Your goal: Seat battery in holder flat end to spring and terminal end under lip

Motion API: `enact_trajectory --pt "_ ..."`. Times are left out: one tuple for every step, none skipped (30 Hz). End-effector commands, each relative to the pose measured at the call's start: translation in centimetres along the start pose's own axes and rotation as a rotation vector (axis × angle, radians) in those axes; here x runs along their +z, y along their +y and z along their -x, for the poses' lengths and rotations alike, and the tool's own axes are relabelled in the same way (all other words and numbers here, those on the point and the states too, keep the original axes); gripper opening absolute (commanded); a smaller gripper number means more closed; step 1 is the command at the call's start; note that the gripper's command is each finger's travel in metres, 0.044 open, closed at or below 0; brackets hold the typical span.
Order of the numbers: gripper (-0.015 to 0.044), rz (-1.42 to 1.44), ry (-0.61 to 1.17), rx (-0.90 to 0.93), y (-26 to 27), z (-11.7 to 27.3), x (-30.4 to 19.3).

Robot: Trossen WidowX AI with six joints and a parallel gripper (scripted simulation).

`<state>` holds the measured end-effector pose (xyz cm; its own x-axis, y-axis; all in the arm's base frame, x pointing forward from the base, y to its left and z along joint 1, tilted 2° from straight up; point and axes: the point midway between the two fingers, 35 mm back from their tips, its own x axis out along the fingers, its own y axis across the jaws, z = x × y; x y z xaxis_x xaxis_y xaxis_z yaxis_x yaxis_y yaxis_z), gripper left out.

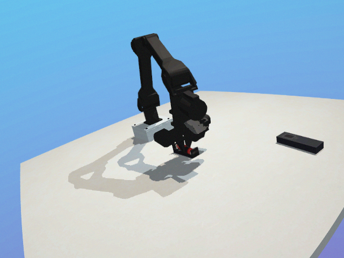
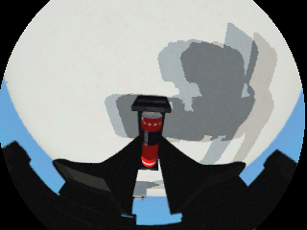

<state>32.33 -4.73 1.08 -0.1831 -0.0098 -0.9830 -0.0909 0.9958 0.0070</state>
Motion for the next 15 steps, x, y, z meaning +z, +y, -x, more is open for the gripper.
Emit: enact_trajectory --pt "0.0059 0.006 -0.034 0.002 0.01 -0.01 0.27" --pt "0.0059 0.006 -0.038 0.002 0.0 -0.03 0.26" --pt "0.0059 0.007 -0.043 0.002 0.0 -0.04 0.24" --pt "0.0059 0.007 -0.047 0.002 0.0 -0.06 0.22" --pt "0.0059 0.007 -0.052 0.002 0.0 -0.08 0.2" --pt "0.0059 0.008 -0.056 0.002 0.0 -0.09 0.18" --pt "0.0059 0.008 -0.061 0.002 0.01 -0.11 0.16" --pt "0.0059 0.008 -0.065 0.002 0.01 -0.13 0.14" --pt "0.0059 0.009 -0.07 0.001 0.01 -0.15 0.12" --pt "0.0059 0.009 -0.074 0.001 0.01 -0.16 0.1" --pt "0.0059 0.01 -0.079 0.001 0.01 -0.18 0.08" --pt "0.0059 0.01 -0.083 0.001 0.01 -0.2 0.06" --pt "0.0059 0.011 -0.088 0.001 0.01 -0.21 0.04" --pt "0.0059 0.011 -0.092 0.001 0.01 -0.23 0.02" --pt "0.0059 0.011 -0.097 0.001 0.01 -0.25 -0.01"
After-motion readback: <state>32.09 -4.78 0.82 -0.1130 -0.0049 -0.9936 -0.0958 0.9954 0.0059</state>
